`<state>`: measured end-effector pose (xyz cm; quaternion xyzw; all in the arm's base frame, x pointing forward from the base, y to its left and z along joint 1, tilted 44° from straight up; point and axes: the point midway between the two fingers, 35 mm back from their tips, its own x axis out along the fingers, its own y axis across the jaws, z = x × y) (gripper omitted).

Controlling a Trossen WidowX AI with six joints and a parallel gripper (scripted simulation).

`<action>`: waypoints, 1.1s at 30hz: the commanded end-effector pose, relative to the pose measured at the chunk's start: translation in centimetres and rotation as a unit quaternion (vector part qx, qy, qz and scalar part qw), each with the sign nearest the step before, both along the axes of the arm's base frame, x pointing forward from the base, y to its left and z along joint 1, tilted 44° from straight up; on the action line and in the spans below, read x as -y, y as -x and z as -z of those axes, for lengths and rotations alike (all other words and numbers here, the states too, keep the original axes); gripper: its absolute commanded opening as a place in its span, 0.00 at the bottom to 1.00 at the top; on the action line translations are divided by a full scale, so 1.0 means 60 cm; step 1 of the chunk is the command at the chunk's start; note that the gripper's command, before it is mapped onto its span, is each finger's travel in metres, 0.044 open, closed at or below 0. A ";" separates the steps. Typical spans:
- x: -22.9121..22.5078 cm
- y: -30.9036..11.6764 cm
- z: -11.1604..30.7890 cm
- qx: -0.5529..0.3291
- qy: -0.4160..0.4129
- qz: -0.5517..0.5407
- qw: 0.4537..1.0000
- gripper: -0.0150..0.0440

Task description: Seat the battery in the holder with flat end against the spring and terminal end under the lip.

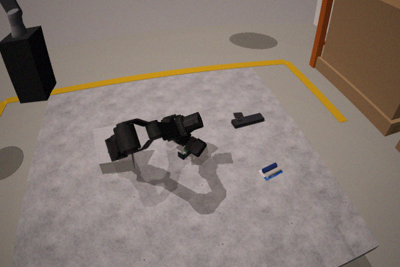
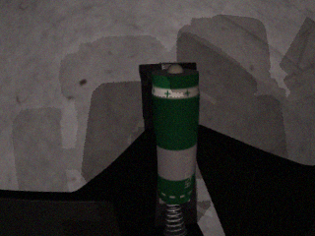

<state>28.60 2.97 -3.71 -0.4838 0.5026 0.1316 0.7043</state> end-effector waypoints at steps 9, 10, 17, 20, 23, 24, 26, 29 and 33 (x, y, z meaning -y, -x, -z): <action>0.011 0.014 -0.004 -0.001 -0.001 -0.003 1.000 0.36; 0.012 0.015 -0.004 -0.001 -0.001 -0.003 1.000 0.36; 0.018 0.022 -0.008 -0.002 0.000 -0.003 1.000 0.36; 0.019 0.025 -0.009 -0.002 0.000 -0.002 1.000 0.36; 0.019 0.024 -0.008 -0.004 0.001 -0.001 1.000 0.36; 0.019 0.024 -0.008 -0.006 0.002 0.001 1.000 0.36; 0.019 0.023 -0.007 -0.010 0.004 0.005 1.000 0.36; 0.019 0.022 -0.005 -0.016 0.008 0.011 1.000 0.36; 0.018 0.021 -0.002 -0.024 0.013 0.019 0.999 0.36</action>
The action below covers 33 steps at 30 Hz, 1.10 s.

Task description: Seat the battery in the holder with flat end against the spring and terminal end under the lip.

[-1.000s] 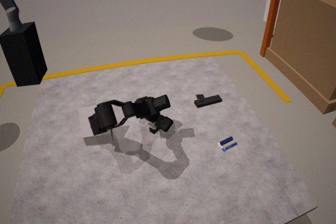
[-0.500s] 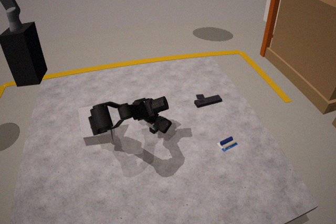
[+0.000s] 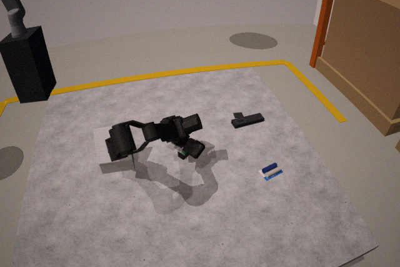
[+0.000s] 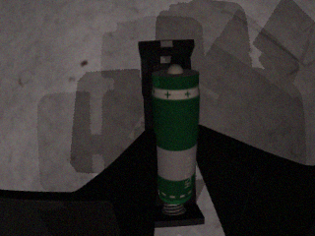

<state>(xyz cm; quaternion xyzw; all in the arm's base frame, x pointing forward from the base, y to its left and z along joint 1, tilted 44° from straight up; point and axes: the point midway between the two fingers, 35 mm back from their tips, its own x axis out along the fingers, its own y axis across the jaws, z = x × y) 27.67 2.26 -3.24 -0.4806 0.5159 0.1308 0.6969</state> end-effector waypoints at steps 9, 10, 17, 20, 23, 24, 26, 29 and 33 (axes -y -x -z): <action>0.006 0.002 0.010 -0.028 0.021 0.029 0.999 0.36; 0.006 0.002 0.010 -0.030 0.022 0.031 0.999 0.36; 0.006 0.000 0.013 -0.043 0.032 0.044 0.998 0.36; 0.006 -0.001 0.015 -0.048 0.037 0.050 0.997 0.36; 0.005 -0.002 0.016 -0.054 0.041 0.055 0.996 0.36; 0.005 -0.002 0.016 -0.055 0.043 0.057 0.996 0.36; 0.005 -0.003 0.017 -0.059 0.046 0.061 0.995 0.36; 0.005 -0.003 0.018 -0.064 0.051 0.066 0.994 0.36; 0.005 -0.004 0.019 -0.071 0.057 0.073 0.993 0.36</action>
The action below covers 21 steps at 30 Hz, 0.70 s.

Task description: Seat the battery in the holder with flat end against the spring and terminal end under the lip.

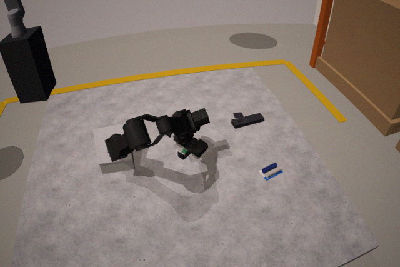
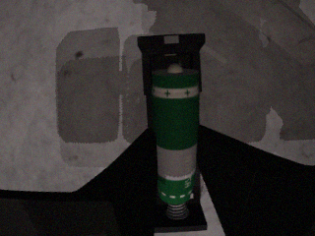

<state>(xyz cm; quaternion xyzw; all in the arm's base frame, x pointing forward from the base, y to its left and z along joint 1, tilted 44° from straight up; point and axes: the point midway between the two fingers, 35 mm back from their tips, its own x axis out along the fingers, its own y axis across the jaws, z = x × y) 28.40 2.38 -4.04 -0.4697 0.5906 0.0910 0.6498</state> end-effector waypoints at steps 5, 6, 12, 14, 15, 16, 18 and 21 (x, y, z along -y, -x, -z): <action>0.007 0.007 0.007 -0.021 0.019 0.018 0.999 0.36; 0.007 0.006 0.007 -0.023 0.021 0.020 0.999 0.36; 0.007 0.005 0.008 -0.032 0.031 0.030 0.999 0.36; 0.007 0.004 0.008 -0.036 0.034 0.033 0.998 0.36; 0.007 0.004 0.008 -0.037 0.036 0.034 0.998 0.36; 0.007 0.004 0.008 -0.039 0.037 0.036 0.998 0.36; 0.007 0.003 0.009 -0.042 0.041 0.039 0.998 0.36; 0.007 0.002 0.009 -0.047 0.046 0.044 0.997 0.36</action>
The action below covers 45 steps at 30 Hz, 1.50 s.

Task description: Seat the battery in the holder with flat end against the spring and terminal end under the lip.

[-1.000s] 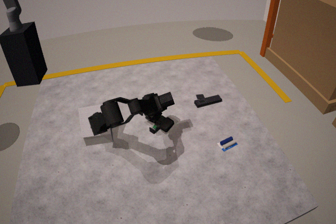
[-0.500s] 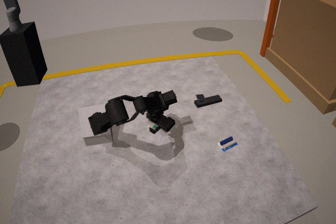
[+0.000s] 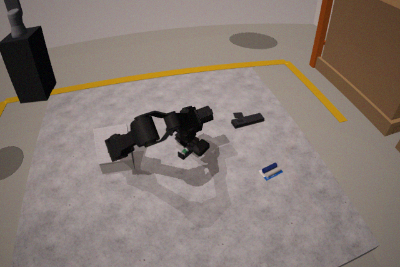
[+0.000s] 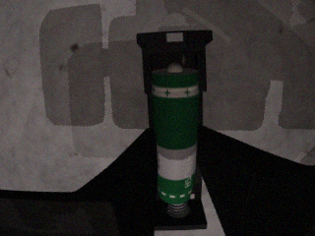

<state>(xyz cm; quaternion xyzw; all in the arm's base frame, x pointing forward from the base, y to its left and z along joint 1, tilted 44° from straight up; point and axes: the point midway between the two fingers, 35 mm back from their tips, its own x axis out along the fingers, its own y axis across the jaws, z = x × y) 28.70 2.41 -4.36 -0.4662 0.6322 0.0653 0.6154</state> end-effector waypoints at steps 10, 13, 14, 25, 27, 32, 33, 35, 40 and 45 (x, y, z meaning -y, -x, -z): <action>0.008 0.005 0.004 -0.027 0.030 0.023 0.999 0.36; 0.008 0.004 0.004 -0.031 0.035 0.027 0.999 0.36; 0.008 0.003 0.004 -0.033 0.036 0.028 0.998 0.36; 0.006 -0.002 0.005 -0.048 0.051 0.042 0.997 0.36; 0.006 -0.003 0.005 -0.050 0.054 0.044 0.996 0.36; 0.005 -0.005 0.005 -0.058 0.059 0.050 0.995 0.36; 0.005 -0.005 0.005 -0.059 0.060 0.051 0.995 0.36; 0.005 -0.006 0.004 -0.062 0.060 0.053 0.995 0.36; 0.004 -0.007 0.005 -0.063 0.060 0.054 0.995 0.36; 0.000 -0.012 0.007 -0.064 0.060 0.055 0.995 0.36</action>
